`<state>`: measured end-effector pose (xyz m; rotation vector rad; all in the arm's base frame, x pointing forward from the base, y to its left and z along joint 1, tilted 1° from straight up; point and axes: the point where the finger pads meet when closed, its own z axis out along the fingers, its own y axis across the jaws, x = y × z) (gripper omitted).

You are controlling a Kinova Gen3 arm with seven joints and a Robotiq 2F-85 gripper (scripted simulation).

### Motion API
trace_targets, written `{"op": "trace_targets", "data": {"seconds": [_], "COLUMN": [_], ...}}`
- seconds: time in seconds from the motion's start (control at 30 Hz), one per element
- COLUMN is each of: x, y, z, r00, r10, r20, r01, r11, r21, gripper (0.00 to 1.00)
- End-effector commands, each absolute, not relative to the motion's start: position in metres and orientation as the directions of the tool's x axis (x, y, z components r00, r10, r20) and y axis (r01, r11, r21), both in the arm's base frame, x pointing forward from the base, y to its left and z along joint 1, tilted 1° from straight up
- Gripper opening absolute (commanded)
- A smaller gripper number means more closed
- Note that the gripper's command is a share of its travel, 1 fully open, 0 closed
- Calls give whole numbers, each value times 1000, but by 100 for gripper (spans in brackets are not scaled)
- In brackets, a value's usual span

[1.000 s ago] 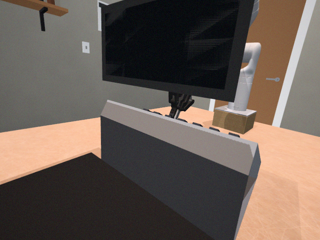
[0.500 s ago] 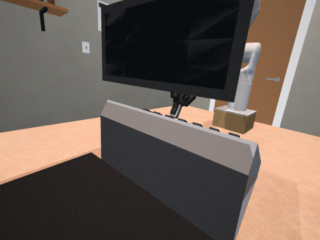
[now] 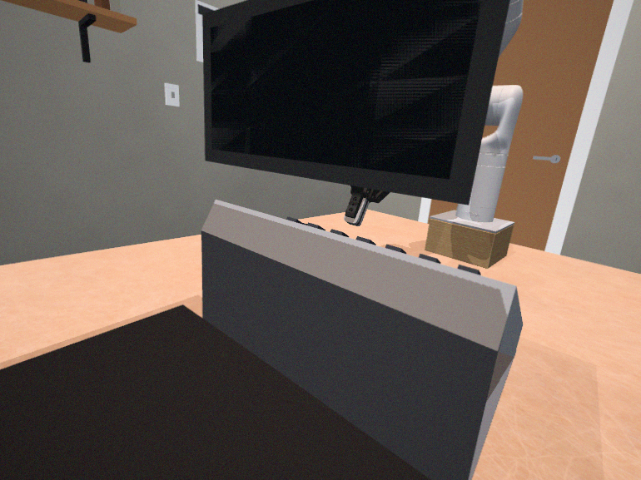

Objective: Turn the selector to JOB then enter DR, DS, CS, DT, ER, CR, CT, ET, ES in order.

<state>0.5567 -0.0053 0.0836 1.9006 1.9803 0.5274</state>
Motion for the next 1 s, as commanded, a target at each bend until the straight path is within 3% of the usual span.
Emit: {"op": "trace_targets", "data": {"seconds": [0.0, 0.53, 0.97], "x": [557, 526, 527], "y": [-5, 58, 62], "z": [85, 70, 65], "r00": [-43, -43, -43], "r10": [999, 999, 999], "r20": [8, 8, 8], "r01": [870, 870, 870], "r11": [34, 34, 34], "r21": [493, 493, 493], "gripper": [10, 10, 10]}}
